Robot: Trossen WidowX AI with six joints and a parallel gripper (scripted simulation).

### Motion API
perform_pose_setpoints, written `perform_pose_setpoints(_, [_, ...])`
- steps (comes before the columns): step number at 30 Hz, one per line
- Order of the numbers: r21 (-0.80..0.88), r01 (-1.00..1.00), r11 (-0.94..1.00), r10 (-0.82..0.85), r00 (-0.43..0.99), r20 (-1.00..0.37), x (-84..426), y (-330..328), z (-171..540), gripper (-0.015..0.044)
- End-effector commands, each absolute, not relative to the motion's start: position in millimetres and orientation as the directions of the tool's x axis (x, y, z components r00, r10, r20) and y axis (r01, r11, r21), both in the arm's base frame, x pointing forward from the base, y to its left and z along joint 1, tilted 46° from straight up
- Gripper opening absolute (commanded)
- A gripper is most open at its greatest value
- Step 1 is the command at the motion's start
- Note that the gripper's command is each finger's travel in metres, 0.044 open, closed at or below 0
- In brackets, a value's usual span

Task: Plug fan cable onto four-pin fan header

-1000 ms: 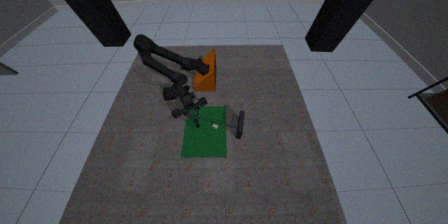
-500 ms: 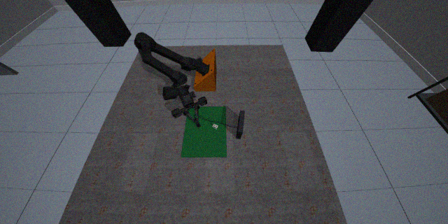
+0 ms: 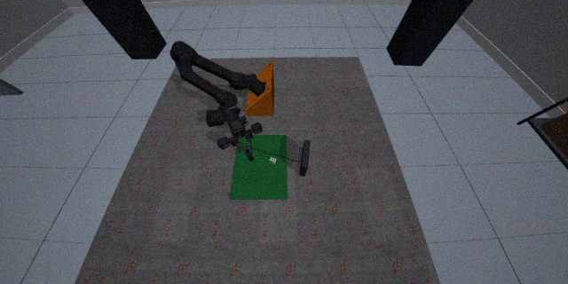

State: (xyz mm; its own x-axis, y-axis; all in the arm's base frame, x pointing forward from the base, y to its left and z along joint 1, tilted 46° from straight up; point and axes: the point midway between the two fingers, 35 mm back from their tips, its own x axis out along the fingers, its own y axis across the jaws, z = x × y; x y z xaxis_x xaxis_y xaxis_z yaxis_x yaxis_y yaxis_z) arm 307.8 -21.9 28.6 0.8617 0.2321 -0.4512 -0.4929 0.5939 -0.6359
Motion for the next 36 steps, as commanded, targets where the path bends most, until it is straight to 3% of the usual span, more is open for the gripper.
perform_pose_setpoints(1, [-0.637, -0.497, 0.589, 0.238, 0.860, -0.451, 306.8, -24.5, 26.5, 0.0000])
perform_pose_setpoints(36, [-0.637, -0.498, 0.588, 0.238, 0.860, -0.452, 301.7, -49.2, 7.5, 0.0000])
